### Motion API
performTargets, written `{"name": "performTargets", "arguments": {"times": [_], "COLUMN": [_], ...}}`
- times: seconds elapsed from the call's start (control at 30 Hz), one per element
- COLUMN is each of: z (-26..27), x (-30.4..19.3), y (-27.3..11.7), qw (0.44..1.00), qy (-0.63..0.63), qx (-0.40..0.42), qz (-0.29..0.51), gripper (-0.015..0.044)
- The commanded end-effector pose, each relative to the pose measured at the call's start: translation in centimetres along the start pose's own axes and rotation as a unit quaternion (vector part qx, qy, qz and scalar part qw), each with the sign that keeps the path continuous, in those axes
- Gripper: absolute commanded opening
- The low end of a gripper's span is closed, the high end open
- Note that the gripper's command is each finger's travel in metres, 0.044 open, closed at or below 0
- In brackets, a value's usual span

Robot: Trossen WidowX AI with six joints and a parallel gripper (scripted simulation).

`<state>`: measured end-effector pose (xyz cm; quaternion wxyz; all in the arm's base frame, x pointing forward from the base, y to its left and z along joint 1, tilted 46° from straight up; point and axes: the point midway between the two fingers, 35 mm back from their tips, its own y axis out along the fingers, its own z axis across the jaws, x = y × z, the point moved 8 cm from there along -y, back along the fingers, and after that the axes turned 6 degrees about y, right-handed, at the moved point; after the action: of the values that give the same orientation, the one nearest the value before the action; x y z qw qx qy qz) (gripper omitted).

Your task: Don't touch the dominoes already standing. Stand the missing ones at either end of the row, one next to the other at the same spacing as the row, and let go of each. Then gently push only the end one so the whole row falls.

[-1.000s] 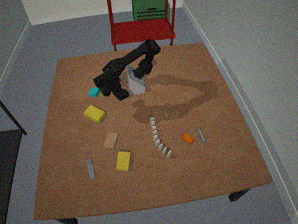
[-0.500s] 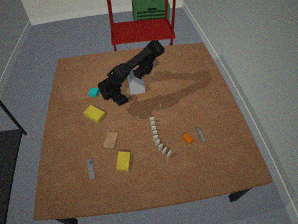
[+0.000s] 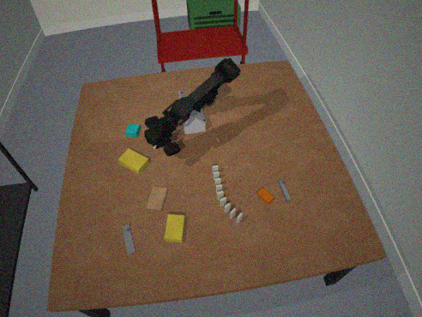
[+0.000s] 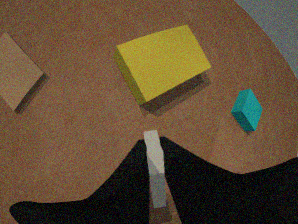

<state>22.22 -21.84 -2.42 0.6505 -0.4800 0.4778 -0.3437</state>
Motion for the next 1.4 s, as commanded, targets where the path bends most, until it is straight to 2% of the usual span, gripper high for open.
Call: {"name": "performTargets", "arguments": {"times": [0.0,0.7,1.37], "z": [0.3,1.3,1.1], "x": [-0.6,-3.7,-7.7], "y": [0.7,2.5,2.4], "qw": [0.999,0.973,0.916], "qy": [0.000,0.011,0.053], "qx": [-0.014,-0.027,0.027], "qz": [-0.037,-0.227,-0.397], "gripper": [0.0023,0.0023,0.0023]}}
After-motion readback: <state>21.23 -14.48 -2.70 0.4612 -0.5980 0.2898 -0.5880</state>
